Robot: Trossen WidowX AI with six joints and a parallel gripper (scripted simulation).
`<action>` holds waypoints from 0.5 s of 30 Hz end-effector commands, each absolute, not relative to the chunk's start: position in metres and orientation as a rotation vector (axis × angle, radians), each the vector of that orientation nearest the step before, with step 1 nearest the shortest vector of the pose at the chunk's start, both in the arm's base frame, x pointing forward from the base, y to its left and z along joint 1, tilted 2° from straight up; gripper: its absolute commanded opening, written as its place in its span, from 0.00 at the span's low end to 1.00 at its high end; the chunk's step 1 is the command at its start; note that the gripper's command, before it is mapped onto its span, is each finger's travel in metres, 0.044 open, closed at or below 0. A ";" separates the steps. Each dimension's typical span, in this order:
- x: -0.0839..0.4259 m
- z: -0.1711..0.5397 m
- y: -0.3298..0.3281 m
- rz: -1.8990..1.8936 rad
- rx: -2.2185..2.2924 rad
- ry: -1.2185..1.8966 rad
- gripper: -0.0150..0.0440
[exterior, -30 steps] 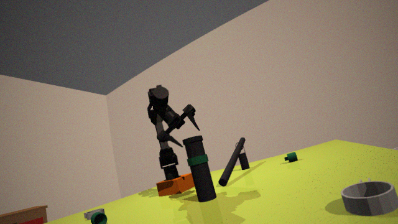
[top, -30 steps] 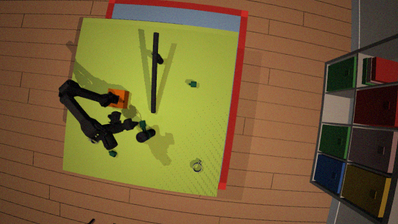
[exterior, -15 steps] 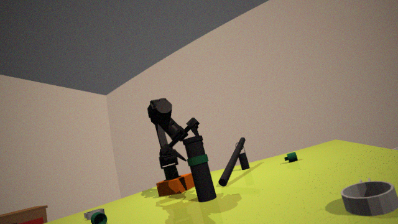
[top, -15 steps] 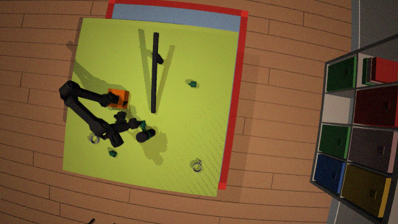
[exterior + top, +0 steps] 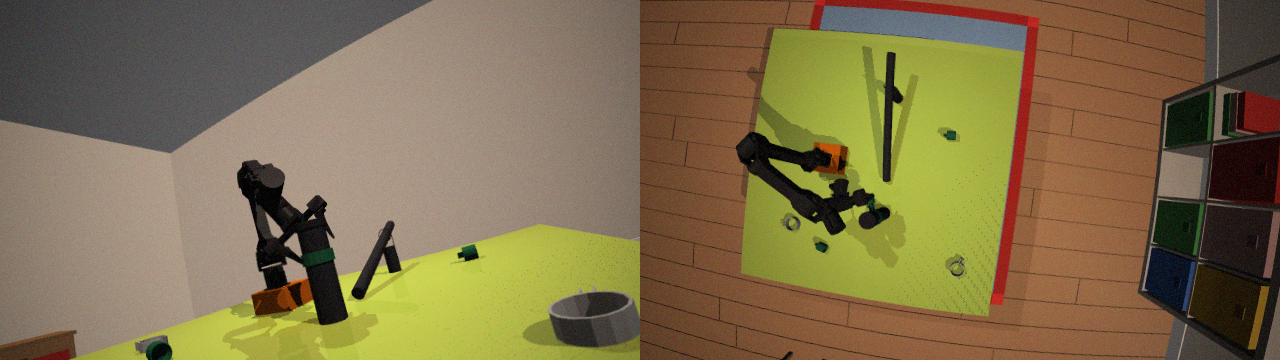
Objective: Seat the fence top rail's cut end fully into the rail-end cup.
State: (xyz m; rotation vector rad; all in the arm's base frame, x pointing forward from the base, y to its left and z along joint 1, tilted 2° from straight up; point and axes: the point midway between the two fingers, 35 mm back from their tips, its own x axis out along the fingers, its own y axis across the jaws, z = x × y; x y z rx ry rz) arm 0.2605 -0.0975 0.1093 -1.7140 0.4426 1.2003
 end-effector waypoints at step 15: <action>0.272 0.081 -0.091 1.208 -1.703 0.450 1.00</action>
